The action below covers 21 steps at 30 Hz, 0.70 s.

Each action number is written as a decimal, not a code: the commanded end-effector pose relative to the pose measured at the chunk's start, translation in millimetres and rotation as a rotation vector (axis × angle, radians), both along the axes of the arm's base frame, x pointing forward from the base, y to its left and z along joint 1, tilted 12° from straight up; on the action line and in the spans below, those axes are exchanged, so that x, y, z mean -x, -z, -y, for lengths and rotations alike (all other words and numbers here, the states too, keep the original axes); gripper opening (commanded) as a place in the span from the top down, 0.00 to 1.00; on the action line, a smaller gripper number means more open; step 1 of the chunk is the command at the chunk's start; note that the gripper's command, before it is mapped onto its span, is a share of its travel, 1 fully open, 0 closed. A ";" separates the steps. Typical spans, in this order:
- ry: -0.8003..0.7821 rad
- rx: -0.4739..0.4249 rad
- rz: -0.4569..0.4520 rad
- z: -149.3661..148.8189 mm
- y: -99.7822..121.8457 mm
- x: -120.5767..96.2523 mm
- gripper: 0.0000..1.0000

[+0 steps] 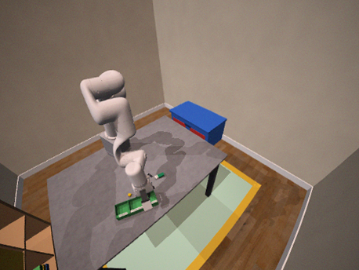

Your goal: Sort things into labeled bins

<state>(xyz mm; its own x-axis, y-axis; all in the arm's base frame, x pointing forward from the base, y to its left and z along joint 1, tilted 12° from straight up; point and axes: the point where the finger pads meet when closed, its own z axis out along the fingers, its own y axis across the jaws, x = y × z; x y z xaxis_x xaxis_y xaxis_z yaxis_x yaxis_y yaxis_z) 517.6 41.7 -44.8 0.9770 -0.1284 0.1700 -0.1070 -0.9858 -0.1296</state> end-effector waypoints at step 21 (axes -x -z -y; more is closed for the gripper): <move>0.000 0.000 0.005 -4.6 39.7 -10.1 0.93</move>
